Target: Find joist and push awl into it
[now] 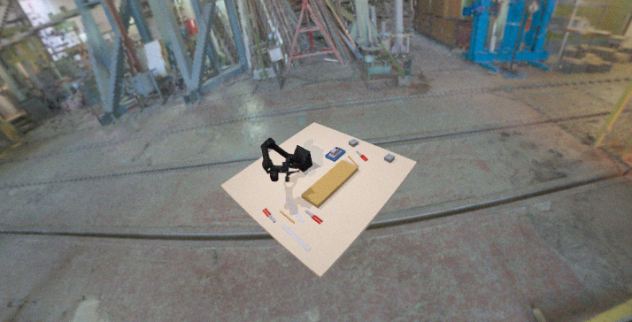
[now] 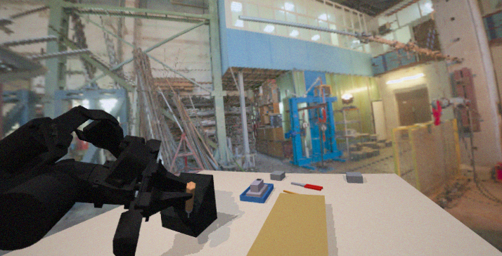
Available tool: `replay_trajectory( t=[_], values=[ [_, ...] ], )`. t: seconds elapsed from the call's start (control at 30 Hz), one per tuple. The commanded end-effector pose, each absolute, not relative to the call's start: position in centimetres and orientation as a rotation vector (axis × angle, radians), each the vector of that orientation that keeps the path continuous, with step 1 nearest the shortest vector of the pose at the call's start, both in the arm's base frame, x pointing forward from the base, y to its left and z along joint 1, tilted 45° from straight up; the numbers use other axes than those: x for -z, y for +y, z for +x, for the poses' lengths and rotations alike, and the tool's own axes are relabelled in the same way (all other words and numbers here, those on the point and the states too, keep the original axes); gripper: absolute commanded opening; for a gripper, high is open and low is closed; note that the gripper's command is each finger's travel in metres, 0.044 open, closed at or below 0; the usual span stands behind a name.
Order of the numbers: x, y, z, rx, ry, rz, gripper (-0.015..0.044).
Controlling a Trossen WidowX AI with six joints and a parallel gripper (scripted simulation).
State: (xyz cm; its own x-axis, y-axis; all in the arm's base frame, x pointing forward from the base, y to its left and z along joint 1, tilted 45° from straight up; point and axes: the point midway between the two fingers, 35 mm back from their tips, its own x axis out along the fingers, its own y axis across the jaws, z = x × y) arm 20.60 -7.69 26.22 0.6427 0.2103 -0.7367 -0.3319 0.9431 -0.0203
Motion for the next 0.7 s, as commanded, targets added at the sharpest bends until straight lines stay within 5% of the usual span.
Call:
replay_trajectory(
  t=[0.0, 0.67],
  values=[
    [-26.8, -7.7, 21.0, -0.378, 0.749, -0.262, 0.0000],
    [-25.1, -9.2, 24.1, -0.439, 0.654, -0.597, 0.0000]
  ],
)
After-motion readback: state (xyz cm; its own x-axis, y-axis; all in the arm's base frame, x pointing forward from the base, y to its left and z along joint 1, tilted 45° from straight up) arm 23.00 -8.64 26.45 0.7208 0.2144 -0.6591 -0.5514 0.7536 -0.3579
